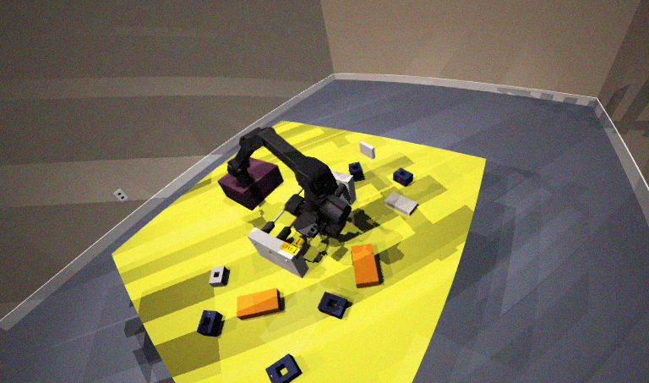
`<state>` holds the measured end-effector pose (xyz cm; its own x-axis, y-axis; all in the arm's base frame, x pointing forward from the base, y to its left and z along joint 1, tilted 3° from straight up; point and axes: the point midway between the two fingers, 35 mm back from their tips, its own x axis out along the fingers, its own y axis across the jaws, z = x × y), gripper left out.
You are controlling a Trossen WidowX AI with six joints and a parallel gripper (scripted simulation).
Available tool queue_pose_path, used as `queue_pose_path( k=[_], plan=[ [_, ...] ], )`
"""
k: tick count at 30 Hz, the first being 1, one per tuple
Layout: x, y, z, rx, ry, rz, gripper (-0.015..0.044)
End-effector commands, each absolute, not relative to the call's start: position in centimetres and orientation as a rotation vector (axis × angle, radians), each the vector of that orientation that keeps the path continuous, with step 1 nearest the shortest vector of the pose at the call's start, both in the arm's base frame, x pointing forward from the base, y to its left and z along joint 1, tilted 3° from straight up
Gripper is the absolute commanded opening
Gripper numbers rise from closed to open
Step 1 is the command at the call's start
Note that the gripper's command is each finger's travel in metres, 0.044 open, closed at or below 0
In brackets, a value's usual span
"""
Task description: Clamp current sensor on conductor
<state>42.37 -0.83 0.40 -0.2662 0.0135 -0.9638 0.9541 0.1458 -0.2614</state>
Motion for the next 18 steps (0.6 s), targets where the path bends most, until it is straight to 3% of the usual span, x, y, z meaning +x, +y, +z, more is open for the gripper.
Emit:
queue_pose_path(
  k=[1, 18],
  plan=[
    [42.5, -0.9, 0.5, 0.987, 1.485, -1.279, 0.0],
    [42.4, -0.8, -1.3, 0.987, 1.491, -1.275, 0.0]
  ],
)
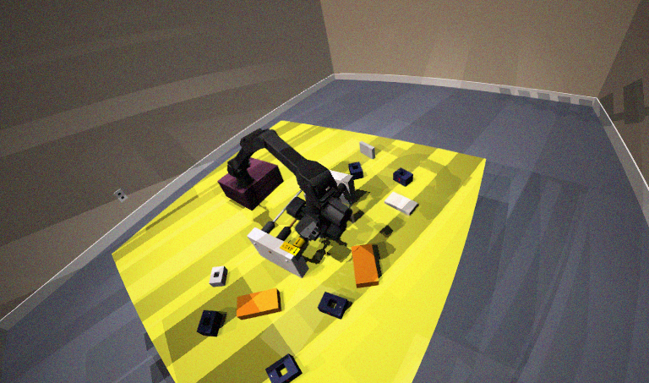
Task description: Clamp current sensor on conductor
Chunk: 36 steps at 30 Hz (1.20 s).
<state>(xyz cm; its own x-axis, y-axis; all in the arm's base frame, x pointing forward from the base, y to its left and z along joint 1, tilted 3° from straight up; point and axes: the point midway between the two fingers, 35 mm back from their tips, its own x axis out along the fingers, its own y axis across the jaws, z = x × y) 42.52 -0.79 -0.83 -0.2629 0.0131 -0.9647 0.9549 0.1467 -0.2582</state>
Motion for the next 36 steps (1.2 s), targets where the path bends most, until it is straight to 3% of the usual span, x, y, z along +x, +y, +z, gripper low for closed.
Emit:
queue_pose_path(
  k=[1, 2, 13, 36],
  plan=[
    [42.41, -0.76, -1.29, 0.987, 1.492, -1.275, 0.0],
    [42.41, -0.76, -1.29, 0.987, 1.492, -1.275, 0.0],
    [42.46, -0.79, -1.08, 0.986, 1.492, -1.274, 0.0286],
    [42.46, -0.79, -1.08, 0.986, 1.492, -1.274, 0.0267]
  ],
)
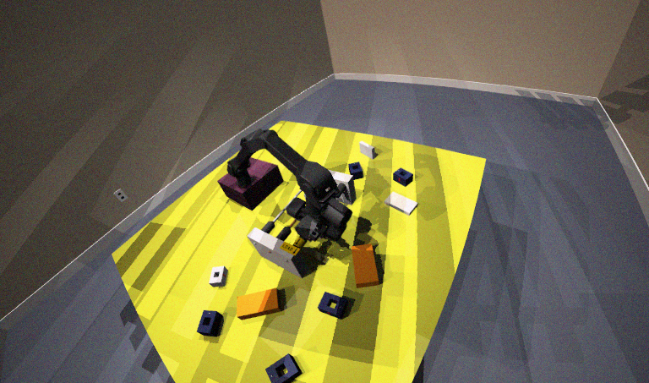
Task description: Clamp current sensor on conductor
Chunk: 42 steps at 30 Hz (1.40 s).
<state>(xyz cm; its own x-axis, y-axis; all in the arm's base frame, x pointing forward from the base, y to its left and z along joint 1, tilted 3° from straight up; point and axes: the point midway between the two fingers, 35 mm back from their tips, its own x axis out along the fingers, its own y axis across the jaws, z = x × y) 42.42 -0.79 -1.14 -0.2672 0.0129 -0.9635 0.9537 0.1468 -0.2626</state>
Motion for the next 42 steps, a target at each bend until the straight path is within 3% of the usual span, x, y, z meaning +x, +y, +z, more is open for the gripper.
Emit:
queue_pose_path(
  k=[1, 9, 32, 37, 42],
  plan=[
    [42.46, -0.79, -1.08, 0.986, 1.492, -1.274, 0.0267],
    [42.46, -0.79, -1.08, 0.986, 1.492, -1.274, 0.0267],
    [42.42, -0.79, -1.14, 0.985, 1.493, -1.275, 0.0114],
    [42.58, -0.8, -1.06, 1.022, 1.451, -1.234, 0.0],
    [42.51, -0.79, -1.21, 1.002, 1.47, -1.254, 0.0]
  ],
)
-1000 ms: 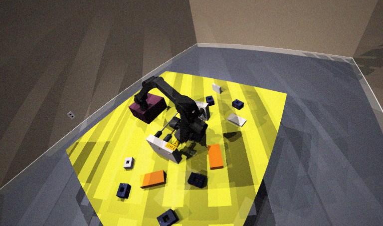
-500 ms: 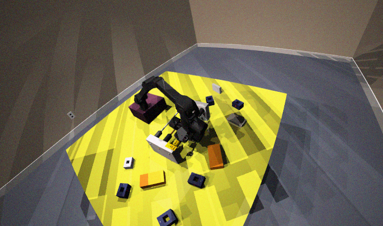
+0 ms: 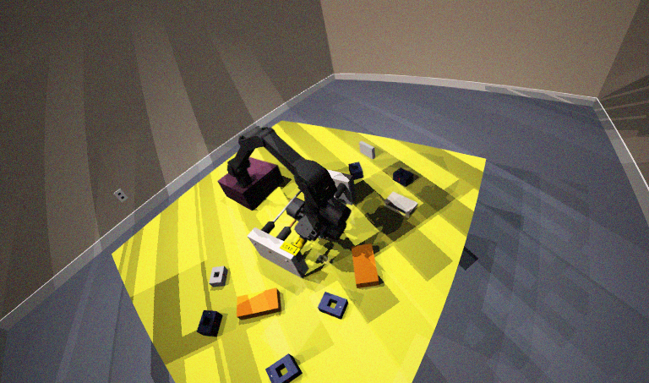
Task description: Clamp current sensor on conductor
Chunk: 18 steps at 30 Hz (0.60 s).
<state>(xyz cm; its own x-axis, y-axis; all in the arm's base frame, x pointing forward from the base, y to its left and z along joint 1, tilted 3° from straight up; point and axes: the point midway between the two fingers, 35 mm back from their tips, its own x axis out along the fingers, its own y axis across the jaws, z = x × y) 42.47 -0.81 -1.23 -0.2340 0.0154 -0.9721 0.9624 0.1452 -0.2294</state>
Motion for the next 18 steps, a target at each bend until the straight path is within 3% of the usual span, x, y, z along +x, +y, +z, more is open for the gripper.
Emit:
queue_pose_path(
  k=[1, 18],
  plan=[
    [42.51, -0.79, -1.21, 1.002, 1.47, -1.254, 0.0],
    [42.22, -0.82, -1.31, 0.948, 1.529, -1.317, 0.0]
  ],
)
